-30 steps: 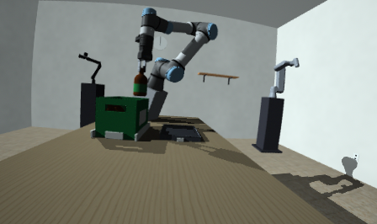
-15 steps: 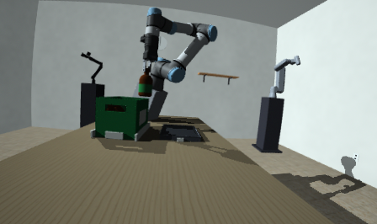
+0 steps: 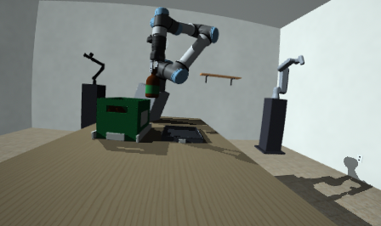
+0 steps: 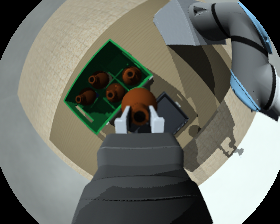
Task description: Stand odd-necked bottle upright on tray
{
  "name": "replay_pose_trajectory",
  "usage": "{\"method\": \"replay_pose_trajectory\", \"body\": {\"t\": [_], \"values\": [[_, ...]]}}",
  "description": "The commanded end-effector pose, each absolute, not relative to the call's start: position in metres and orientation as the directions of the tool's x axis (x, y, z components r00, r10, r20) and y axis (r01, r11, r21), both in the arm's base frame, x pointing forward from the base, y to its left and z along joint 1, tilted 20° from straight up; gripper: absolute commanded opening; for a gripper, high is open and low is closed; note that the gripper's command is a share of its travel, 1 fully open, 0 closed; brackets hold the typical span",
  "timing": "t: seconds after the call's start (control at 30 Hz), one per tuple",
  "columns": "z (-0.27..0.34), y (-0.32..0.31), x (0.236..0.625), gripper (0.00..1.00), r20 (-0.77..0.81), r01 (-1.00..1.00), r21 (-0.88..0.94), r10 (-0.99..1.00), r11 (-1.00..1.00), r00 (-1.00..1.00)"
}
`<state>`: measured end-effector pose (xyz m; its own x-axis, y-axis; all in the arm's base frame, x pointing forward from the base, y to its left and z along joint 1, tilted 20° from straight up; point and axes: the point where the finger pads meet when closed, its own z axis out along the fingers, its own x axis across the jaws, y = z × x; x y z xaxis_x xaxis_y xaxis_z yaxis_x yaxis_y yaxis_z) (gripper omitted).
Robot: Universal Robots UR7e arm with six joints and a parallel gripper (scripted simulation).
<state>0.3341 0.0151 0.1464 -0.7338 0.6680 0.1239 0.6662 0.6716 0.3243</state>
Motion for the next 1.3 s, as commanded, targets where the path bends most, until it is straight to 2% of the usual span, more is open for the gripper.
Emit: {"method": "replay_pose_trajectory", "body": {"t": [0.0, 1.27], "values": [[0.149, 0.02, 0.335, 0.0, 0.123, 0.666, 0.324, 0.669, 0.672, -0.734], [0.174, 0.09, 0.346, 0.0, 0.123, 0.666, 0.324, 0.668, 0.672, -0.734]]}}
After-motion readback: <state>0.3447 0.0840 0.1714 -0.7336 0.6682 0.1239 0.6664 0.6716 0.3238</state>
